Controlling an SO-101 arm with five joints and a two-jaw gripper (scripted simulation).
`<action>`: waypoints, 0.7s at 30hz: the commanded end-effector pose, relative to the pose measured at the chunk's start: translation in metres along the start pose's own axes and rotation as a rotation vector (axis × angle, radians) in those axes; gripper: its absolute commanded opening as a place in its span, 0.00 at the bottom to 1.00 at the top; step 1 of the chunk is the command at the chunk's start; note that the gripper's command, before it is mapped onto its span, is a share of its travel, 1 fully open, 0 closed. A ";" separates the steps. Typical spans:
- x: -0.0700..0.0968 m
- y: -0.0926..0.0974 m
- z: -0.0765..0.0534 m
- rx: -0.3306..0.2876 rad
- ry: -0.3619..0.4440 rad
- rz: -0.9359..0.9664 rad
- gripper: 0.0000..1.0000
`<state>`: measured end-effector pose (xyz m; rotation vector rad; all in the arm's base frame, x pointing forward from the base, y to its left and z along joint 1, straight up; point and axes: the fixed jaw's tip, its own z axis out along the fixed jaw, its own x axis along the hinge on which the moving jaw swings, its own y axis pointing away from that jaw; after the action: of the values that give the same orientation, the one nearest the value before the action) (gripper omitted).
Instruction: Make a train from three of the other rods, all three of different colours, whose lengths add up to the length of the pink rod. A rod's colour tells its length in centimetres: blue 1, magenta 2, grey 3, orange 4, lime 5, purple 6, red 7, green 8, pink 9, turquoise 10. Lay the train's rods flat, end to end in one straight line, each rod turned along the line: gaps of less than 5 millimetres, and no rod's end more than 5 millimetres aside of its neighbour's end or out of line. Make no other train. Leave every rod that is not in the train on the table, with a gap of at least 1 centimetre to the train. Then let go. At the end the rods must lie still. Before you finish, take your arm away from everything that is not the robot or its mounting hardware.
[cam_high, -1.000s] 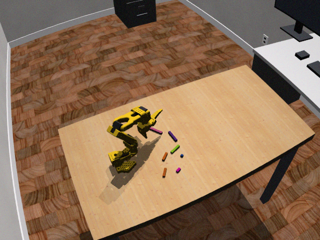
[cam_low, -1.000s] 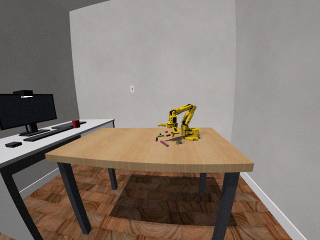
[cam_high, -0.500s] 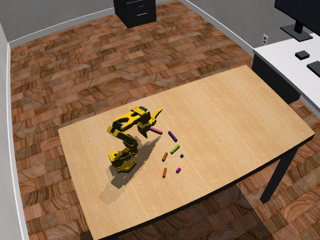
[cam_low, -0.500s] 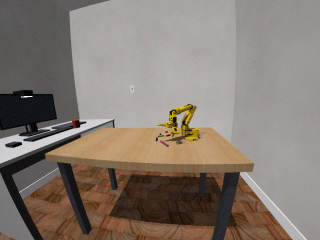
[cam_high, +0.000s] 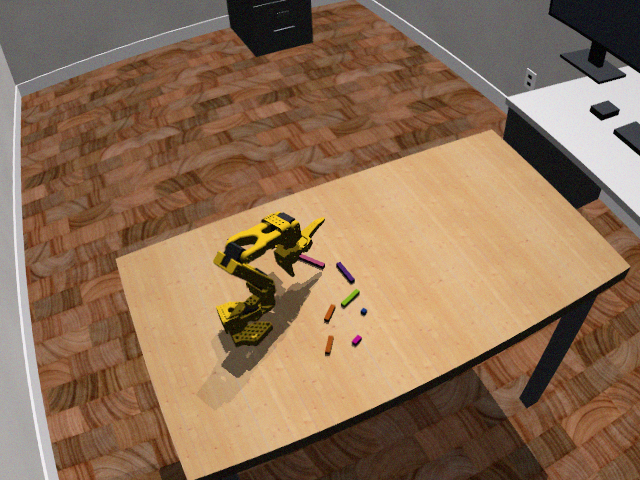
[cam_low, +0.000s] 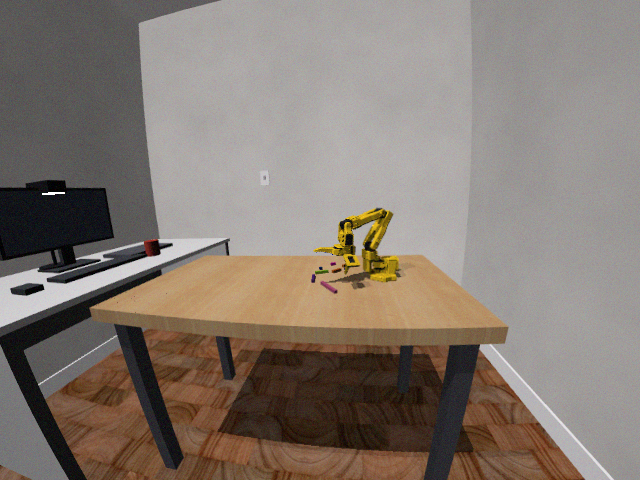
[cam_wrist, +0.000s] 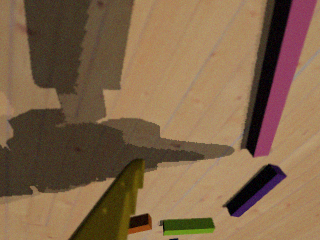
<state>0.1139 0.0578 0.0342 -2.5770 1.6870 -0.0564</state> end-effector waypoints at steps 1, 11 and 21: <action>-0.001 -0.010 -0.006 0.059 -0.005 -0.007 1.00; -0.001 -0.020 -0.013 0.126 -0.007 -0.021 1.00; -0.001 -0.012 -0.009 0.073 -0.006 -0.003 1.00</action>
<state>0.1155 0.0584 0.0347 -2.5776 1.6657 -0.0667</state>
